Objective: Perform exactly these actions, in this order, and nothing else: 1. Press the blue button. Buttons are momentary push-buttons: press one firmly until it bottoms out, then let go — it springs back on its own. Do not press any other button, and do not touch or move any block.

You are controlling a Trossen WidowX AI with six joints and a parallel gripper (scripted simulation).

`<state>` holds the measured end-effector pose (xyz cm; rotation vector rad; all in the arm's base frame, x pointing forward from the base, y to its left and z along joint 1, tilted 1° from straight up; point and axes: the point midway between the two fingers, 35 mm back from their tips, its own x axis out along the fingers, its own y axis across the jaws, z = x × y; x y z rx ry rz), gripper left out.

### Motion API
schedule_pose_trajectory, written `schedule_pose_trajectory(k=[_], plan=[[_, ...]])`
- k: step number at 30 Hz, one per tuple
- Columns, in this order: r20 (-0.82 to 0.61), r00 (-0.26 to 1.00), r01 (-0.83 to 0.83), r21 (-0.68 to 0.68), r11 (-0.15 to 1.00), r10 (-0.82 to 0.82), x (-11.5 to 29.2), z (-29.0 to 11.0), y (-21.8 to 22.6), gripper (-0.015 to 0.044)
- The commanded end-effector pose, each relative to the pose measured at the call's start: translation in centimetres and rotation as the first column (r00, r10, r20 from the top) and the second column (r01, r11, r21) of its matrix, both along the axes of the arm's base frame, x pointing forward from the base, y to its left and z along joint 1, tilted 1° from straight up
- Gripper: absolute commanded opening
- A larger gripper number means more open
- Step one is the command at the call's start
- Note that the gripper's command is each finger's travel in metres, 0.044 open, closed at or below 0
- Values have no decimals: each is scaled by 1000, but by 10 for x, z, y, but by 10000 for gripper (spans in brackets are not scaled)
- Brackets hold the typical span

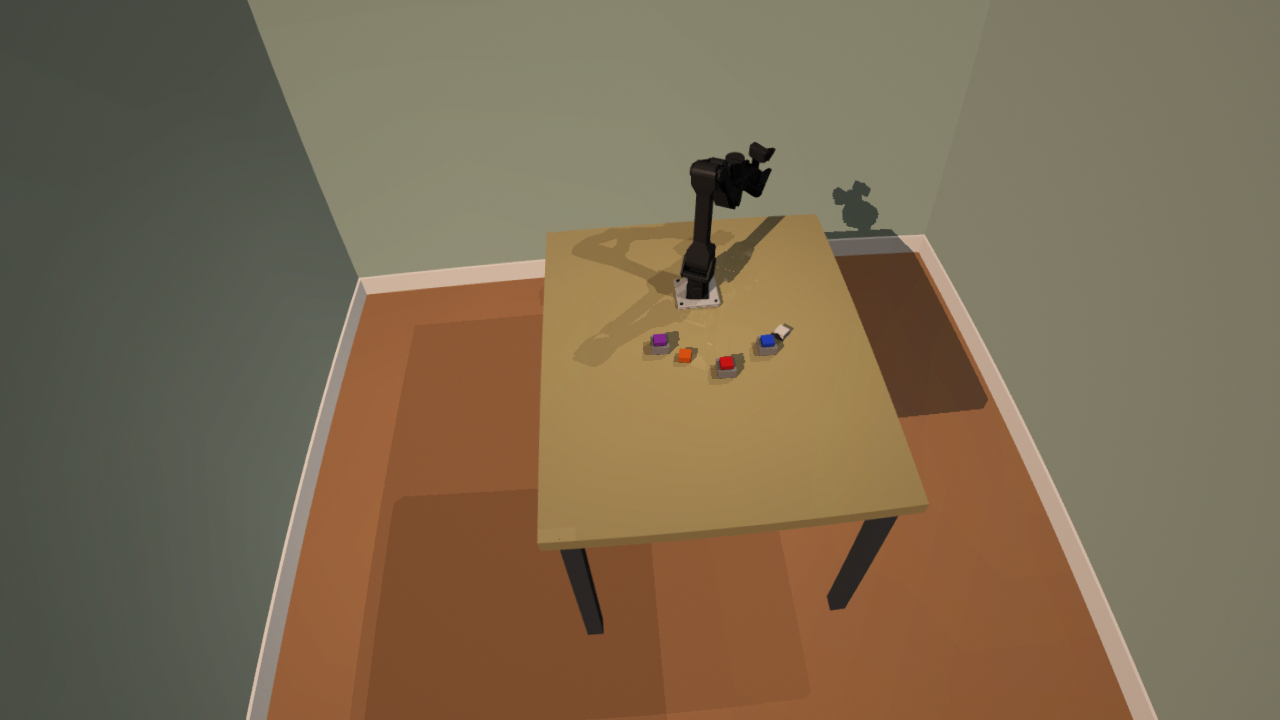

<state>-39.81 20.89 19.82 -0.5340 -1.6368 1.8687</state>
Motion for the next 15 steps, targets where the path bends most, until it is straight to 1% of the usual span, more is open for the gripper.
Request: schedule_pose_trajectory(k=[1,4,9,12,15], plan=[[0,1000,3,-4,1000,-3,1,0,2,400],[6,999,51,-58,997,-50,12,-6,25,400],[20,978,206,-244,948,-207,54,-23,94,400],[29,945,312,-381,871,-326,91,-34,136,400],[40,893,404,-509,760,-449,134,-45,172,400]])
